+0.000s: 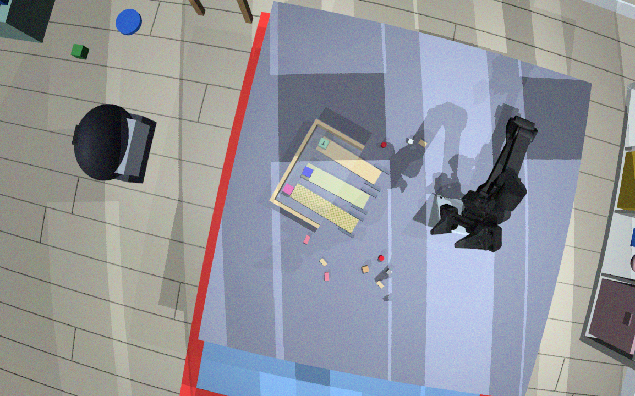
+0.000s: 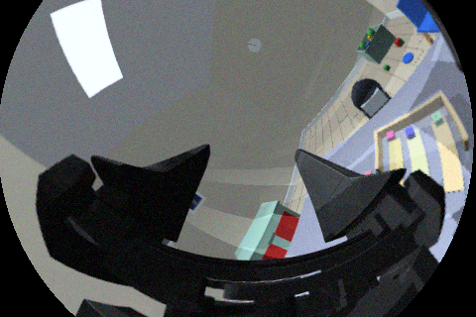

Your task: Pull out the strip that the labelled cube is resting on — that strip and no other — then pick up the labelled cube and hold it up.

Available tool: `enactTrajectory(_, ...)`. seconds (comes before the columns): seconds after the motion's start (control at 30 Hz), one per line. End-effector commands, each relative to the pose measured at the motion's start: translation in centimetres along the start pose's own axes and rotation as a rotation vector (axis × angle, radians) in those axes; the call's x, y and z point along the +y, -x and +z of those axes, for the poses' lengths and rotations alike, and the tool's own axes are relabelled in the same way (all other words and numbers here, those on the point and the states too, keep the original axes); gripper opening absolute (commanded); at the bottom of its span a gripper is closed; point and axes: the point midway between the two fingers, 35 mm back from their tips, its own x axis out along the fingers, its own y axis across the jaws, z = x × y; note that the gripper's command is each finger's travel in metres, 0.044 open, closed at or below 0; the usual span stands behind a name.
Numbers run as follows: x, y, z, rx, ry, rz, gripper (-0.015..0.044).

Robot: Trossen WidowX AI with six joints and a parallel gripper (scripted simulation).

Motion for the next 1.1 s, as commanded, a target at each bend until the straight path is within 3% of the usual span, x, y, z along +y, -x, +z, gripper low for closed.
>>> enactTrajectory(0.0,-7.6,-1.7,-0.6,0.007,0.243,-0.255,0.0400)
enactTrajectory(0.23,-19.5,-1.2,-0.8,0.127,0.607,-0.657,0.0400)
enactTrajectory(0.47,-30.0,3.0,-0.9,0.396,0.929,-1.021,0.0400)
enactTrajectory(1.07,-30.9,3.6,-1.0,0.430,0.958,-1.053,0.0400)
